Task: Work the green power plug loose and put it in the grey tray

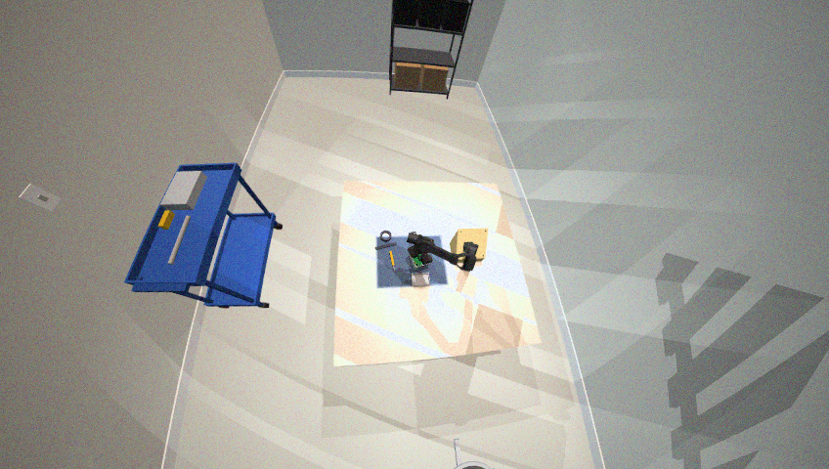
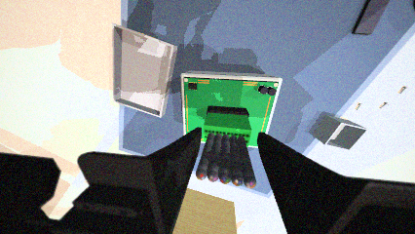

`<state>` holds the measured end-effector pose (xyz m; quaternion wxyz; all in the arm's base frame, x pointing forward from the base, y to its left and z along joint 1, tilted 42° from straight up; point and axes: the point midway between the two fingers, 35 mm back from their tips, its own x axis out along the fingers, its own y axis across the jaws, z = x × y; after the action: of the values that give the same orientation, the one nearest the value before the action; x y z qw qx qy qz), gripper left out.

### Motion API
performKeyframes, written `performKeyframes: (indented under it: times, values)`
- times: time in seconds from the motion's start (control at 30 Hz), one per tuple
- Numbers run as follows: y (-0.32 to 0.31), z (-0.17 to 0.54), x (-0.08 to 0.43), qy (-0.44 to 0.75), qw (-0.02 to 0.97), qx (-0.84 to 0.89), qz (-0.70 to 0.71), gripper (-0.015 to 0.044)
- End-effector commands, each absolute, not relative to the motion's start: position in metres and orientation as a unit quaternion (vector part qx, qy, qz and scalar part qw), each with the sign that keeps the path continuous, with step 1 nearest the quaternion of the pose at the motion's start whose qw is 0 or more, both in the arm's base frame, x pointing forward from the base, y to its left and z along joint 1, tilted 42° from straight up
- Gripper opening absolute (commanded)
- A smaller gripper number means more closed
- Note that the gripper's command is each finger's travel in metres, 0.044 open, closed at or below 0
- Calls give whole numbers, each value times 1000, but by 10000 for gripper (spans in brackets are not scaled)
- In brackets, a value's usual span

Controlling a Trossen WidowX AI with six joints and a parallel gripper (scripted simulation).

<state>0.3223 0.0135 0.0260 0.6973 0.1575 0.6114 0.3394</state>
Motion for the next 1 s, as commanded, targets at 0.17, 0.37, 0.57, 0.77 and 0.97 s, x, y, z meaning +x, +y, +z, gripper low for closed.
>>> performKeyframes:
  times: [0.17,0.37,0.57,0.77,0.97]
  values:
    - [15,24,321,613,696,161,339,96]
    - [15,24,321,613,696,161,339,0]
    - [15,24,321,613,696,161,339,0]
    - [9,31,321,613,696,160,337,0]
    - [6,44,319,619,709,136,309,0]
